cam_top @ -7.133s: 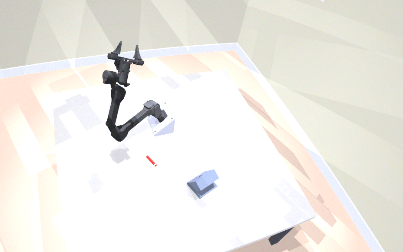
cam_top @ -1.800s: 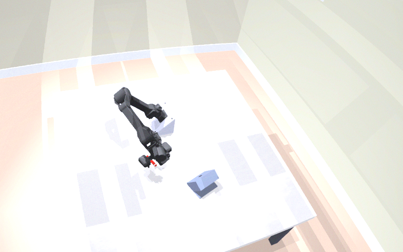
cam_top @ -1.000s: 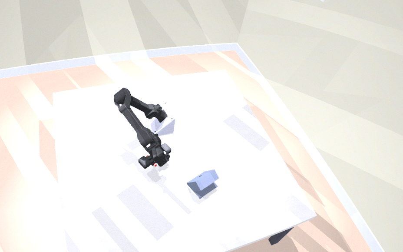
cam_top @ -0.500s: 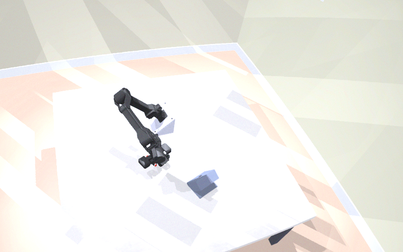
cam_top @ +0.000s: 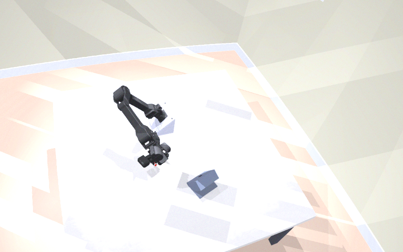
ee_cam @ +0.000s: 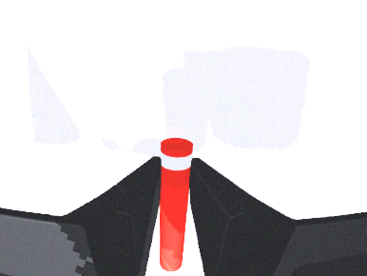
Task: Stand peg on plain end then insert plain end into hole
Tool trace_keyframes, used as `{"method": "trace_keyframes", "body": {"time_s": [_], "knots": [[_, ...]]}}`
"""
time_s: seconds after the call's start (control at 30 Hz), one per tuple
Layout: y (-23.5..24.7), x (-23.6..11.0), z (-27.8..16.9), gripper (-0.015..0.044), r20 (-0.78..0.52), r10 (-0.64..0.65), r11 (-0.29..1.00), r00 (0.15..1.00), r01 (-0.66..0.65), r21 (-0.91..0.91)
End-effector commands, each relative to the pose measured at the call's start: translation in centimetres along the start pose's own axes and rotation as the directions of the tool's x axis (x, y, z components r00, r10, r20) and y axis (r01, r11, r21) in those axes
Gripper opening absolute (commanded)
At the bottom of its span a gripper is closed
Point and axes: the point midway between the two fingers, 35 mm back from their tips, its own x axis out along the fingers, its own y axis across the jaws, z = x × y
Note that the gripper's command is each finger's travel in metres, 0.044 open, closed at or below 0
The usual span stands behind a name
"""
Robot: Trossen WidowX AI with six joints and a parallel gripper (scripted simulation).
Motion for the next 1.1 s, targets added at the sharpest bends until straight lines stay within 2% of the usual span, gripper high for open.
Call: {"method": "trace_keyframes", "body": {"time_s": [0.0, 1.07], "knots": [[0.1, -0.2, -0.2, 0.0049, 0.037, 0.005, 1.0, 0.999, -0.005, -0.005], [0.1, -1.9, -1.5, 0.0049, 0.31, 0.006, 1.0, 0.951, -0.004, -0.007]]}}
